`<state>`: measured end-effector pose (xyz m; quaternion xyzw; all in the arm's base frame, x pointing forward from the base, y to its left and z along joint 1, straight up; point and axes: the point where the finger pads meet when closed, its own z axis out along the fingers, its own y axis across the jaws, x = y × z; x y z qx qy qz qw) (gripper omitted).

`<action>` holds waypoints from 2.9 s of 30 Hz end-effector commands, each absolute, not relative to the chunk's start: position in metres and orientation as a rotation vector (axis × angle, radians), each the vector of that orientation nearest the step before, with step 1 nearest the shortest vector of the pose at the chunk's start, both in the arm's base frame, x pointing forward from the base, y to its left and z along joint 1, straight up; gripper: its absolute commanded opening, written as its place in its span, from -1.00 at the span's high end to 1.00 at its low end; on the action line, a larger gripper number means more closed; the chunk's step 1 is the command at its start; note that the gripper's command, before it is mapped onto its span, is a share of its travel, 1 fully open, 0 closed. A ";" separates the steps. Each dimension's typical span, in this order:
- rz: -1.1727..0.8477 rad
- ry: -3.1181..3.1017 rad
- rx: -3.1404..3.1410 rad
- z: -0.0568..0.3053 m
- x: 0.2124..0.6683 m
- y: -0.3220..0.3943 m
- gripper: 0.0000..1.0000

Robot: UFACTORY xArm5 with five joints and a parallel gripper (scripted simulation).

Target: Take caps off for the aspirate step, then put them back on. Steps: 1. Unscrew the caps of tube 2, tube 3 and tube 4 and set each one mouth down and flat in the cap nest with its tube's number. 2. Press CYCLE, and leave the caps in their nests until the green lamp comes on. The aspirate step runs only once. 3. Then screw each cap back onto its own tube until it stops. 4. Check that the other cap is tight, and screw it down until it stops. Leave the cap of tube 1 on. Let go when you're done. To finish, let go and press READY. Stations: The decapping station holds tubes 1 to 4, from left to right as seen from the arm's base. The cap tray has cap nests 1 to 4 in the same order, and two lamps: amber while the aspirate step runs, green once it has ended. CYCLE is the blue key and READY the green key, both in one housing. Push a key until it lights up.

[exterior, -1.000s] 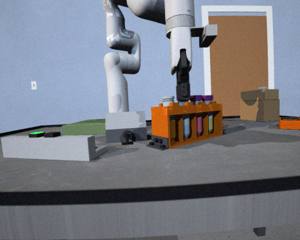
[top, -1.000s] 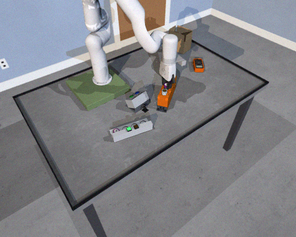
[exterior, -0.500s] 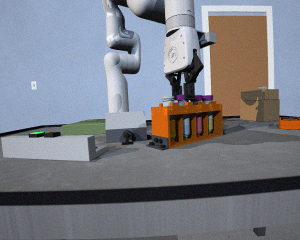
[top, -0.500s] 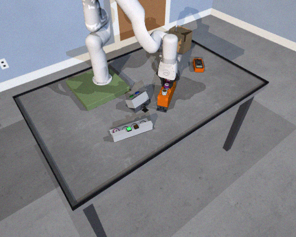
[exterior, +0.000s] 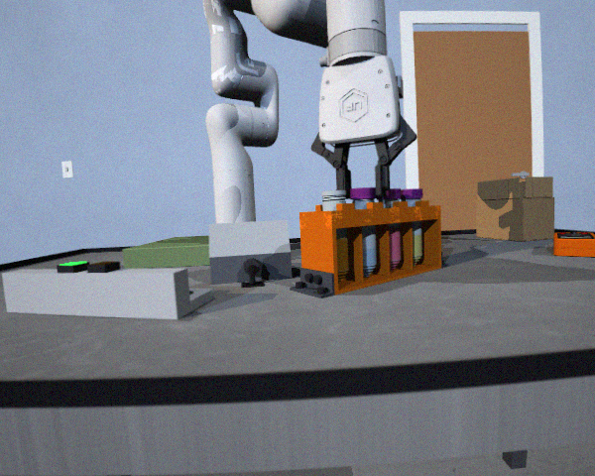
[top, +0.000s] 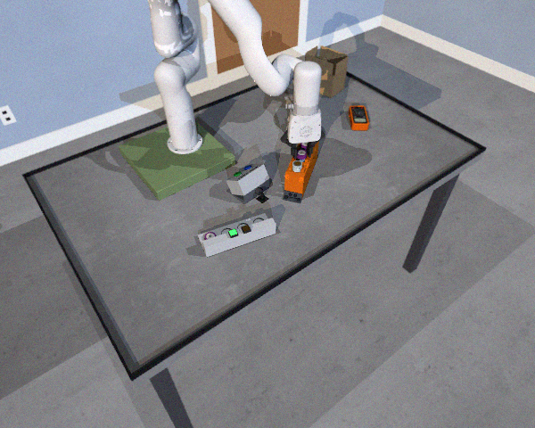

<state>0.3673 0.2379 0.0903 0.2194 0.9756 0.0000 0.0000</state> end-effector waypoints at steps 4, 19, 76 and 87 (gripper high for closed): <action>0.005 3.131 0.233 0.092 0.368 0.238 0.08; 0.005 3.131 0.233 0.092 0.368 0.238 1.00; 0.006 2.051 2.381 0.090 0.368 0.238 0.08; 0.006 2.332 2.106 0.091 0.368 0.238 0.08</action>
